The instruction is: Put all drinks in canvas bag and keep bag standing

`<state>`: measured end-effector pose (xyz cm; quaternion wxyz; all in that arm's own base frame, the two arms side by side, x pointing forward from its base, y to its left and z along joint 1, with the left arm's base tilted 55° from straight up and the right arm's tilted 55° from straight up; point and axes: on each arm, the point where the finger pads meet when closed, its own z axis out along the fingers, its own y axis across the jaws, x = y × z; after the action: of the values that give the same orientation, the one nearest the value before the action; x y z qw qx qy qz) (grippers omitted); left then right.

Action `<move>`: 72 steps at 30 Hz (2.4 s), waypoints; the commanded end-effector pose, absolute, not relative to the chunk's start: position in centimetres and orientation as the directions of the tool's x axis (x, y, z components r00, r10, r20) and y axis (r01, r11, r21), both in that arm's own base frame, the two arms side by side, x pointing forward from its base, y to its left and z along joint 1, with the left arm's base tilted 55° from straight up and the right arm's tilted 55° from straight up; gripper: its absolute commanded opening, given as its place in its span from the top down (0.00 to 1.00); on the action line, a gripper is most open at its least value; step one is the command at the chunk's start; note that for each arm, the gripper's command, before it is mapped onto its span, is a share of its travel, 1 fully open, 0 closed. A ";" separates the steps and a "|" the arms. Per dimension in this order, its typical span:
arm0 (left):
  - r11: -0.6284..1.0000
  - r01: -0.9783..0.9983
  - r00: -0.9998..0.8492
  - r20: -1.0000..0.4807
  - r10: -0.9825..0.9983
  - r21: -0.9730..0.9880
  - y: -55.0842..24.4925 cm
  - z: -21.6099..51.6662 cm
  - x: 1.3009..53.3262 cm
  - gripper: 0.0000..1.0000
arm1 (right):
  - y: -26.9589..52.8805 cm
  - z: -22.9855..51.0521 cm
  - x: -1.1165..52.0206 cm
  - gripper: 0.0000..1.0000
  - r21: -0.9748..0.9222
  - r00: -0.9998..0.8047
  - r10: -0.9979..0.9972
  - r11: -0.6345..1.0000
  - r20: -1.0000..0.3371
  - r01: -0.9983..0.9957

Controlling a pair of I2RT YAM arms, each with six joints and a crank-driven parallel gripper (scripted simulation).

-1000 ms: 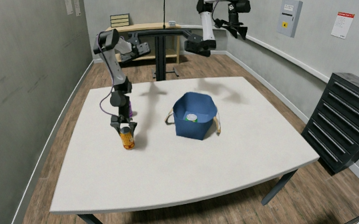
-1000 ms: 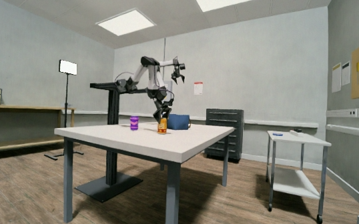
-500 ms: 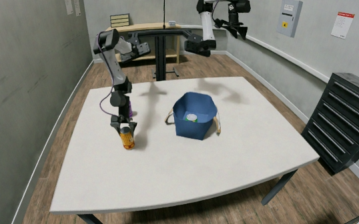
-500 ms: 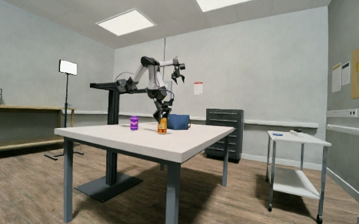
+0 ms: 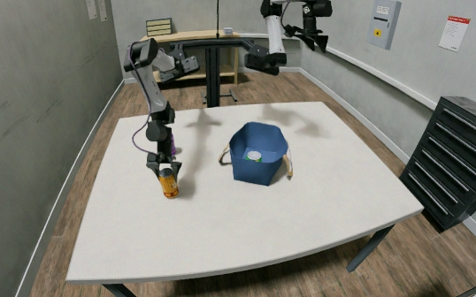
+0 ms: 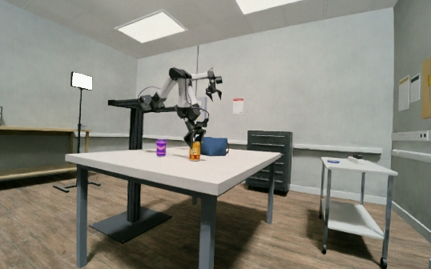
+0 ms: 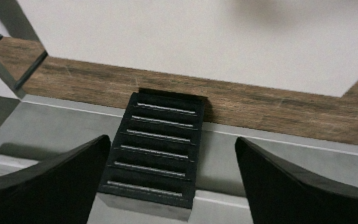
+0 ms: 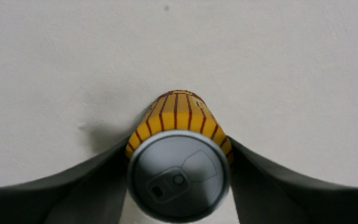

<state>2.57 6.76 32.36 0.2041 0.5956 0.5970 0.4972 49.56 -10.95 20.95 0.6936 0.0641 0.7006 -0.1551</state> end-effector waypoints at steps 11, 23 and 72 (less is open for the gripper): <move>-0.197 0.464 -0.233 0.333 0.914 0.864 6.2 33.3 1.2 0.00 | -9.3 24.1 47.3 0.26 -0.125 -0.007 -0.128 0.947 -0.992 0.295; -0.197 0.464 -0.233 0.333 0.914 0.864 6.2 33.3 1.2 0.00 | -8.3 26.5 45.0 0.26 -0.126 0.016 -0.136 0.947 -0.991 0.296; -0.197 0.464 -0.233 0.333 0.914 0.864 6.2 33.3 1.2 0.00 | -7.4 28.4 42.4 0.26 -0.125 0.025 -0.138 0.947 -0.990 0.296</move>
<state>2.57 6.76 32.36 0.2041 0.5956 0.5970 0.4972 43.96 -8.51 24.93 0.6929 0.0656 0.7019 -0.1511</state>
